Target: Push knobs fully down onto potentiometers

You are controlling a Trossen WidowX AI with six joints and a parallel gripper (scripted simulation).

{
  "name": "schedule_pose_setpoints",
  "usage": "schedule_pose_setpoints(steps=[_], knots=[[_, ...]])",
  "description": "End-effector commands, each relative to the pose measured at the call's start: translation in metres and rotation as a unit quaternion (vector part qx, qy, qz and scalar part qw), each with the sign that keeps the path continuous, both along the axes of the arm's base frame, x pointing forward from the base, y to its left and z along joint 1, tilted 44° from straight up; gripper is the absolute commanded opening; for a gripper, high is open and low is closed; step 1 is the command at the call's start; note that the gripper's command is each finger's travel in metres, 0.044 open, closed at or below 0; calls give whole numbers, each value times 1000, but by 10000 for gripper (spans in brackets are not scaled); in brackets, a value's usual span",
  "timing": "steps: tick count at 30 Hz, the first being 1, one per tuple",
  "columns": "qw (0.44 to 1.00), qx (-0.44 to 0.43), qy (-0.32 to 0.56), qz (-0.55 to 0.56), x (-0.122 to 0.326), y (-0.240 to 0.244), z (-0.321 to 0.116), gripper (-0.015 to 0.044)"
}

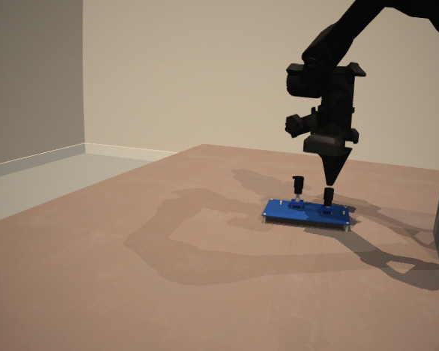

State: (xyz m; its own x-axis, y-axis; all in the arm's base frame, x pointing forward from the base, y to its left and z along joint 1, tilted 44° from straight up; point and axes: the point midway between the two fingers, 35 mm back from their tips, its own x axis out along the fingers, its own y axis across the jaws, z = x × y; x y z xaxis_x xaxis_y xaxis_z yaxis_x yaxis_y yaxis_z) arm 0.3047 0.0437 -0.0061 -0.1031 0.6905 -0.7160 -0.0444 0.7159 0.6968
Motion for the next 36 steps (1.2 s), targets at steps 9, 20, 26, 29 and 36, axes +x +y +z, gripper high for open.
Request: schedule_pose_setpoints(steps=[9, 20, 26, 29, 36], knots=[[1000, 0, 0, -1, 0, -1, 1, 210], [1000, -4, -10, -17, 39, -14, 17, 0], [1000, -3, -4, 1, 65, -29, 35, 0], [1000, -2, -4, 2, 65, -22, 28, 0], [1000, -2, -4, 2, 64, -16, 21, 0]])
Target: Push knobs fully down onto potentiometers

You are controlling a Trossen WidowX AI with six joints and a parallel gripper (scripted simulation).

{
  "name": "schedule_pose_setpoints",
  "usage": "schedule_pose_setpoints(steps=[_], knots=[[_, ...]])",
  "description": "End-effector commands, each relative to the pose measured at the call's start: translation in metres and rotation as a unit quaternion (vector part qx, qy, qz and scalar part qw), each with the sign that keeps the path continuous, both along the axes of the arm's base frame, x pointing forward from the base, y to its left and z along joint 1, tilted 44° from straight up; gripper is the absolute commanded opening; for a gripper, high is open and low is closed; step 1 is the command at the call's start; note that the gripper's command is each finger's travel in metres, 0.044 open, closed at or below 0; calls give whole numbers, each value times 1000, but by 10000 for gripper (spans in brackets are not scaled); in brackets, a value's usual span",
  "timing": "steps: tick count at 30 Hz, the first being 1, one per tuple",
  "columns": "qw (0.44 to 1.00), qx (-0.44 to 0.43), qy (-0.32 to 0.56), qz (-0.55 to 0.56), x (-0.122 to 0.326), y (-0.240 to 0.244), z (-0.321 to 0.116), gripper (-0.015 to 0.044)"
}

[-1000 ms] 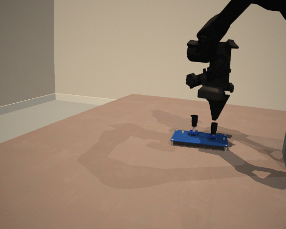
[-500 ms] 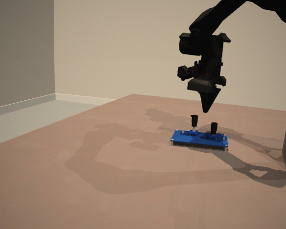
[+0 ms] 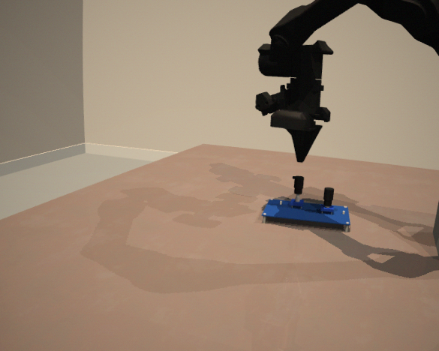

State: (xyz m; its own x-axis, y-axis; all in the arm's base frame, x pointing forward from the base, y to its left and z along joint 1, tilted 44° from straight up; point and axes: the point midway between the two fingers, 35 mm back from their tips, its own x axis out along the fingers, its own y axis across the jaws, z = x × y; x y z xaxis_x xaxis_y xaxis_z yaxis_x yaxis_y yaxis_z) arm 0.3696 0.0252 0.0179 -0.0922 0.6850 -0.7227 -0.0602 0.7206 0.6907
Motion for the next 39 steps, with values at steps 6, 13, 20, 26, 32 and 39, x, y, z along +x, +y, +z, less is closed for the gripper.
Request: schedule_pose_setpoints(steps=[6, 13, 20, 26, 32, 39], knots=[[1000, 2, 5, 0, -2, 6, -6, 0], [1000, 2, 5, 0, -3, 14, -14, 0], [1000, 2, 5, 0, -3, 18, -18, 0], [1000, 2, 5, 0, -3, 17, -18, 0], [1000, 2, 5, 0, -3, 17, -18, 0], [1000, 2, 5, 0, -4, 19, -19, 0]])
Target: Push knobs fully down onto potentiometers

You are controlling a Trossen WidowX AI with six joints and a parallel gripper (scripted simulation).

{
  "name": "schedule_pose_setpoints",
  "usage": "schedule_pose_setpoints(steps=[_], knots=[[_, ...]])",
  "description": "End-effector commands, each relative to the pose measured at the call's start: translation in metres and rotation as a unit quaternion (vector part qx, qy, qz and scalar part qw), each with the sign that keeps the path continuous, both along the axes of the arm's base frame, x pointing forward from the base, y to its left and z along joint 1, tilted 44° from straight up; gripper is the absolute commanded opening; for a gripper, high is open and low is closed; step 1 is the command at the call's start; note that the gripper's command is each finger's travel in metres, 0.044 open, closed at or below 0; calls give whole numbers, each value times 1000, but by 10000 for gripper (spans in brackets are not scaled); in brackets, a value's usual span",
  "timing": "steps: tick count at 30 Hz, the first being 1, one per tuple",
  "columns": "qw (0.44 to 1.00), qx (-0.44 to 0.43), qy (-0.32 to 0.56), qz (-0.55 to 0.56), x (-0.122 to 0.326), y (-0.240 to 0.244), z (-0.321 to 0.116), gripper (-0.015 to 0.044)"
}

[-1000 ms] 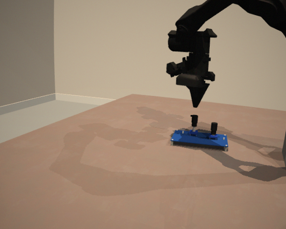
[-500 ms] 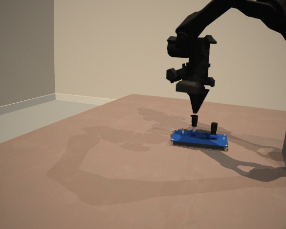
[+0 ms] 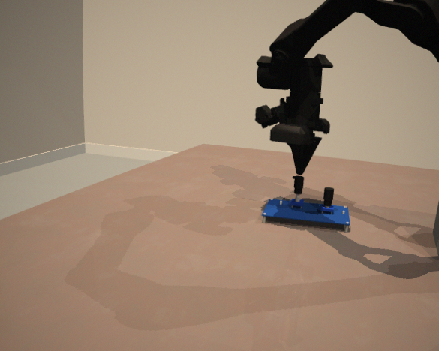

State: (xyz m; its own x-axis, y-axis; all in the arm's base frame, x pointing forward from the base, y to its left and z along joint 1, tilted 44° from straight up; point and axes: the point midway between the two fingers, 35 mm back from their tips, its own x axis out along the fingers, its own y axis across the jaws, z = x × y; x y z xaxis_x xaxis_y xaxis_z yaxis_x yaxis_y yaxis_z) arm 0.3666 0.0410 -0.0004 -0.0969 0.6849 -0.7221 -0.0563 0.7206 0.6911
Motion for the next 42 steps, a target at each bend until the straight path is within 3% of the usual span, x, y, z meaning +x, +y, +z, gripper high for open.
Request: schedule_pose_setpoints(steps=[1, 42], knots=[[1000, 2, 2, 0, -1, 3, -1, 0], [1000, 2, 2, 0, -1, 6, -5, 0]])
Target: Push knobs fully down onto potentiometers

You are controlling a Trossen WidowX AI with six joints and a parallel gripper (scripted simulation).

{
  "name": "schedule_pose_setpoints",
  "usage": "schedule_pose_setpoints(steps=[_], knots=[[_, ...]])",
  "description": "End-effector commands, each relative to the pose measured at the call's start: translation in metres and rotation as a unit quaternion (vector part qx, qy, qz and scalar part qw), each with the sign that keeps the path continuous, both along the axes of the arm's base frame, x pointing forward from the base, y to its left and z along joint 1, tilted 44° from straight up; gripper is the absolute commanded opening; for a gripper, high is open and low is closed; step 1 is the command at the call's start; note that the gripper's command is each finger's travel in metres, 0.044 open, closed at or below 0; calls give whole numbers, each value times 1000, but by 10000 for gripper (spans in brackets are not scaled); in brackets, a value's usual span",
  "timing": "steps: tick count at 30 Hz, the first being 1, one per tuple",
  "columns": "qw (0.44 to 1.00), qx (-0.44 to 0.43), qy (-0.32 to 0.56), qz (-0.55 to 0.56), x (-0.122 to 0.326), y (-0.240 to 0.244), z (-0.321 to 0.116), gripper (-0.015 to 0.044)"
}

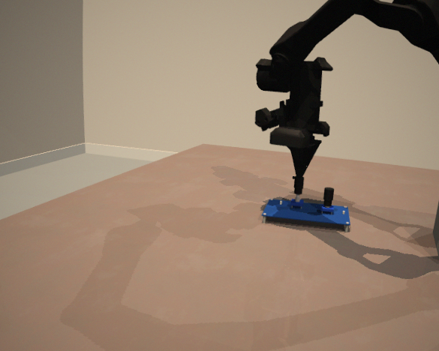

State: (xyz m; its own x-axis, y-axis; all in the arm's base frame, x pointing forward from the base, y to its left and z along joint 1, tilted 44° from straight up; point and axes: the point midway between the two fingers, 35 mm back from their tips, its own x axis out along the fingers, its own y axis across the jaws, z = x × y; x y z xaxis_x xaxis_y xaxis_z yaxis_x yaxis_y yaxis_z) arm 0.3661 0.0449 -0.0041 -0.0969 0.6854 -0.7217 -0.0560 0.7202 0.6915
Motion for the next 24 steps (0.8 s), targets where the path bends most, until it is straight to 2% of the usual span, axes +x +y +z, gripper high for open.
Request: schedule_pose_setpoints(steps=[1, 24], knots=[[1000, 2, 2, 0, -1, 3, -1, 0], [1000, 2, 2, 0, -1, 5, -3, 0]])
